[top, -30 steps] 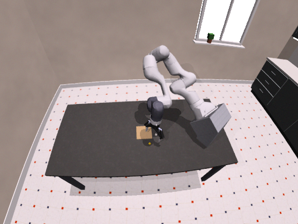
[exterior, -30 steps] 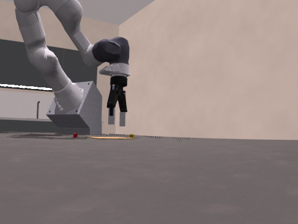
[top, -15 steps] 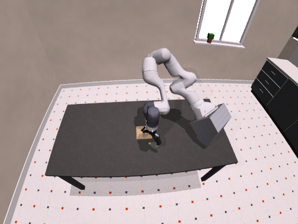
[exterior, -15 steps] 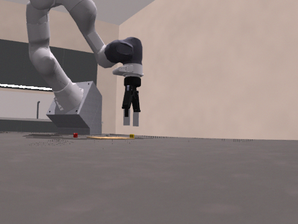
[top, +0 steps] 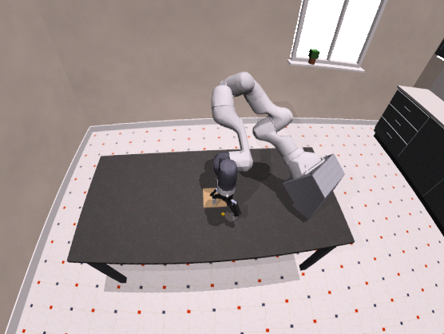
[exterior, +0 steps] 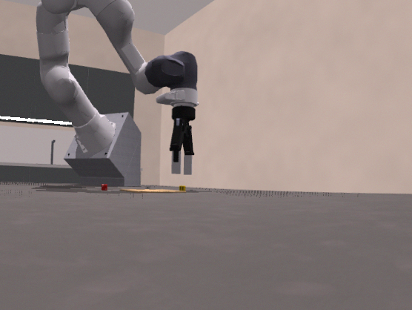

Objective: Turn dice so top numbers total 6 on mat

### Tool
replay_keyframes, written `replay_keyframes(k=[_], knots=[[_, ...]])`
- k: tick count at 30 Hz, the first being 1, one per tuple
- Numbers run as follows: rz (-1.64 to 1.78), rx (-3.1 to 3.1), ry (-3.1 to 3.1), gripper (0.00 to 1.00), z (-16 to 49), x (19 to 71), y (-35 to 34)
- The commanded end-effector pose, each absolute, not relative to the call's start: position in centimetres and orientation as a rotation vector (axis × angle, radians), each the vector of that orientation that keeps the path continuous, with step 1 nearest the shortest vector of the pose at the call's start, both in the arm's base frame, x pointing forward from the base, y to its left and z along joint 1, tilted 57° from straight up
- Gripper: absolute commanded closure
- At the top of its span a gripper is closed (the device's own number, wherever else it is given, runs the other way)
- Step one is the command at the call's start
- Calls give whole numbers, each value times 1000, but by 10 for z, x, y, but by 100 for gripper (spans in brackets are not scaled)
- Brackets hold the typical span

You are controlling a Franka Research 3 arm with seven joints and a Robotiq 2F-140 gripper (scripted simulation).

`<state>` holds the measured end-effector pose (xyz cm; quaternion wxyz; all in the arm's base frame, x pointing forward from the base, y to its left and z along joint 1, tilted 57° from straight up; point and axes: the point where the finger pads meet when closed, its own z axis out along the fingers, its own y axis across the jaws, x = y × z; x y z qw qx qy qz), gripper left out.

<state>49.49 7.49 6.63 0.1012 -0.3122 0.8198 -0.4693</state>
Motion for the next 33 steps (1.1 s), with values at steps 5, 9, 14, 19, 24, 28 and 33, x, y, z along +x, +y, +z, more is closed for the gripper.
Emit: replay_keyframes(k=[5,9,14,19,24,28,33], knots=[[-1386,-932,2423,0,66,495,76],[-1386,-932,2423,0,66,495,76],[-1386,-932,2423,0,66,495,76],[-1386,-932,2423,0,66,495,76],[-1386,-932,2423,0,67,495,76],[-1386,-932,2423,0,69,493,79],[-1386,-932,2423,0,82,481,97]])
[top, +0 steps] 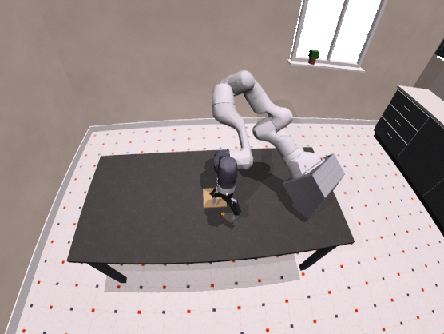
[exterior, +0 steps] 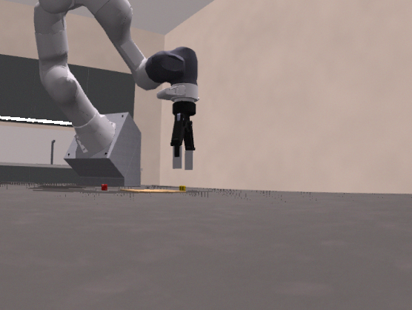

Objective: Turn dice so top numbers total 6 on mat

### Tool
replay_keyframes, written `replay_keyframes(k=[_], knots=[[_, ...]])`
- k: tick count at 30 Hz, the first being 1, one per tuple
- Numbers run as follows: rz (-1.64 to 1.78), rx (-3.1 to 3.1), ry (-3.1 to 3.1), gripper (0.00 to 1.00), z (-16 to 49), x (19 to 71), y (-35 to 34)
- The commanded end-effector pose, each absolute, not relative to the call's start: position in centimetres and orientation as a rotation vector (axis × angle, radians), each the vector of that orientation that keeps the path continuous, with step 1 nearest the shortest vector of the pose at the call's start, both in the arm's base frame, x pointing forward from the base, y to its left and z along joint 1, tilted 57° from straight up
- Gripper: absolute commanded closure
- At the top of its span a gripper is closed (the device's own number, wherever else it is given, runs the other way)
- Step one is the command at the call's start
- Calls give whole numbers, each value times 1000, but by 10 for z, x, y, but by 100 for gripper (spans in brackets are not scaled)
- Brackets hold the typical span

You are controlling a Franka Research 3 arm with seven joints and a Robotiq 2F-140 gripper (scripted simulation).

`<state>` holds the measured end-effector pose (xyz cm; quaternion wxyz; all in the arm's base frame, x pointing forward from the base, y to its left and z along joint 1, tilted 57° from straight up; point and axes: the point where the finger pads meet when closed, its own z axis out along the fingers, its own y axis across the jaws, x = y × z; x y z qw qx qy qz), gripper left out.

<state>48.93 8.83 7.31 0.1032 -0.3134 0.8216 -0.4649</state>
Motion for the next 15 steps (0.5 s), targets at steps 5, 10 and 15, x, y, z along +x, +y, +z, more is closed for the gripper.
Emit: replay_keyframes(k=[5,10,15], knots=[[-1386,-932,2423,0,103,464,124],[-1386,-932,2423,0,116,453,140],[-1386,-932,2423,0,120,450,145]])
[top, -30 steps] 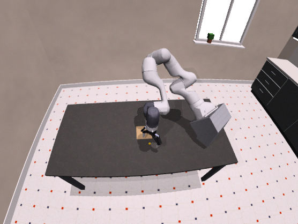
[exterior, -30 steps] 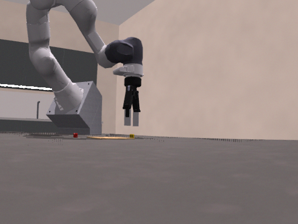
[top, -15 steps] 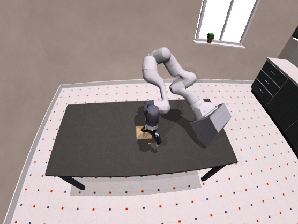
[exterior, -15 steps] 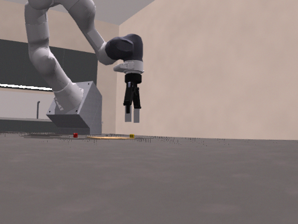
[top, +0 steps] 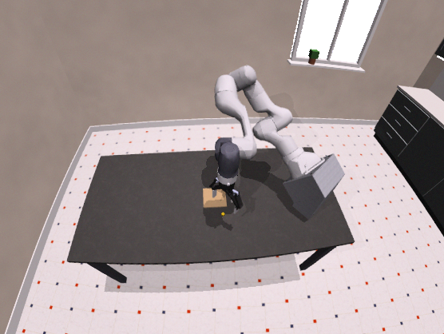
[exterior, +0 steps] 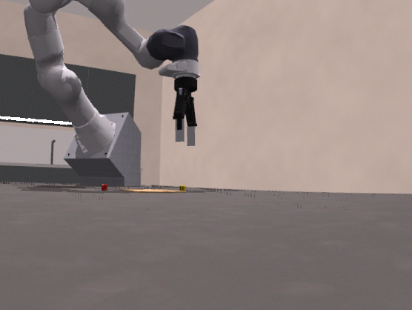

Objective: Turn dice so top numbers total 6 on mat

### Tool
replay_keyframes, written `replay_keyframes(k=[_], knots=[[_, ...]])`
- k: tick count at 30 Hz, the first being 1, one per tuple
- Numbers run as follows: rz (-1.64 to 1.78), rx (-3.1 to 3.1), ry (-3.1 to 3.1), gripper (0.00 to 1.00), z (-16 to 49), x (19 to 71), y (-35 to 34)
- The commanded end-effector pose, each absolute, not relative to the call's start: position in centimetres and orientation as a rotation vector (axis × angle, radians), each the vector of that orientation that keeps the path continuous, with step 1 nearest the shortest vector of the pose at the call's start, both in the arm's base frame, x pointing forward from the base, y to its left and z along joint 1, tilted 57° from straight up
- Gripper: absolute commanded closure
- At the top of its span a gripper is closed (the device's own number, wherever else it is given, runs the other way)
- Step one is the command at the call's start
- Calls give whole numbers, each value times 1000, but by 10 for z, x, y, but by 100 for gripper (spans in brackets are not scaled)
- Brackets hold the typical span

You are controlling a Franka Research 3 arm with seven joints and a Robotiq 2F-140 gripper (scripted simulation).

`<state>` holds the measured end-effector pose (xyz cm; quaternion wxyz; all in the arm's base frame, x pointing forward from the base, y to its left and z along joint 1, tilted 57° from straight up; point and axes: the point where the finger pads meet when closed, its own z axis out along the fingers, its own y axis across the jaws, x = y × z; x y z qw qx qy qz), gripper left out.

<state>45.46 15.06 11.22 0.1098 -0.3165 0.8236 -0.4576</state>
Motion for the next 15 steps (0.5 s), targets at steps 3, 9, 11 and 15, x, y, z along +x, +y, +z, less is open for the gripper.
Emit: replay_keyframes(k=[3,9,11,15], knots=[[-1386,-932,2423,0,120,450,146],[-1385,-931,2423,0,120,450,145],[-1385,-931,2423,0,120,450,145],[-1384,-925,2424,0,120,451,145]])
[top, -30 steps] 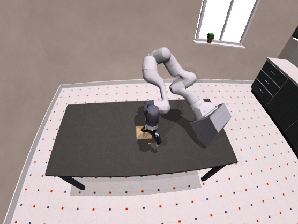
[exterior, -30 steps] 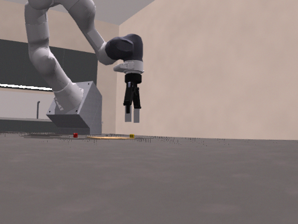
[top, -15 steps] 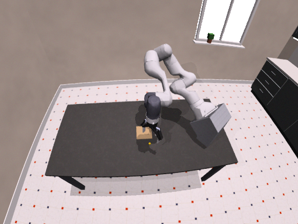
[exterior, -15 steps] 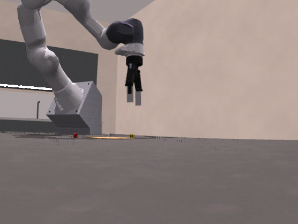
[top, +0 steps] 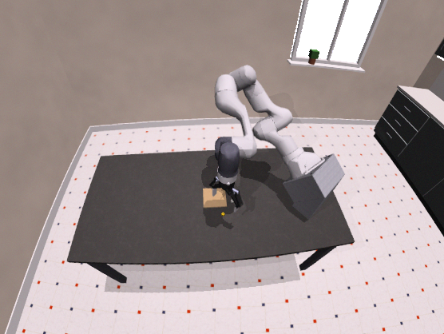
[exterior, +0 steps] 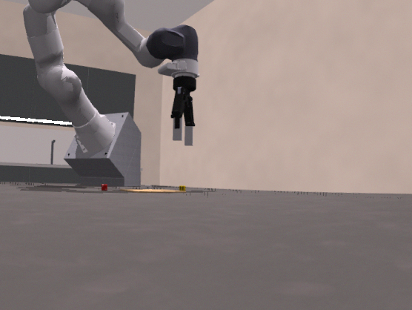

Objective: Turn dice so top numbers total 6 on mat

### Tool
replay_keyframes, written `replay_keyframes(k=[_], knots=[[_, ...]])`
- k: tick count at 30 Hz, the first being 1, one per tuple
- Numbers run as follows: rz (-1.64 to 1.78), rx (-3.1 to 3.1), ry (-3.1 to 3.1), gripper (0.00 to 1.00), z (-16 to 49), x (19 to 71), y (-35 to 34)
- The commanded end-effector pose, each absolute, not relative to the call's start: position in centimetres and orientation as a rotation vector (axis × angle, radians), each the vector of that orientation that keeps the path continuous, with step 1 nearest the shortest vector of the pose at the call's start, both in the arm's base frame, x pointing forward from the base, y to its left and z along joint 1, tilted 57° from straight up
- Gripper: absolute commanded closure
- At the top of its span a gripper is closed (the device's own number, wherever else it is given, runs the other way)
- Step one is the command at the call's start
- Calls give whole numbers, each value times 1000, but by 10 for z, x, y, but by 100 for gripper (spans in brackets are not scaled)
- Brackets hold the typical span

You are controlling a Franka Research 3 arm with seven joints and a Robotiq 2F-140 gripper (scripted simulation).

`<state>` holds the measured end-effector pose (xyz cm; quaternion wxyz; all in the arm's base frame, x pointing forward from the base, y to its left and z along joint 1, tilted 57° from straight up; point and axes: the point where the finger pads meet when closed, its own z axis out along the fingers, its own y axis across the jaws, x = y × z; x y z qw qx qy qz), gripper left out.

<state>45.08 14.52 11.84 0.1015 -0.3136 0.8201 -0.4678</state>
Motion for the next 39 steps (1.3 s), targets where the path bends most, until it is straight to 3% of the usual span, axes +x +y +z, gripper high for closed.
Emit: replay_keyframes(k=[1,39], knots=[[-1381,-913,2425,0,119,452,144],[-1363,-843,2431,0,119,459,136]])
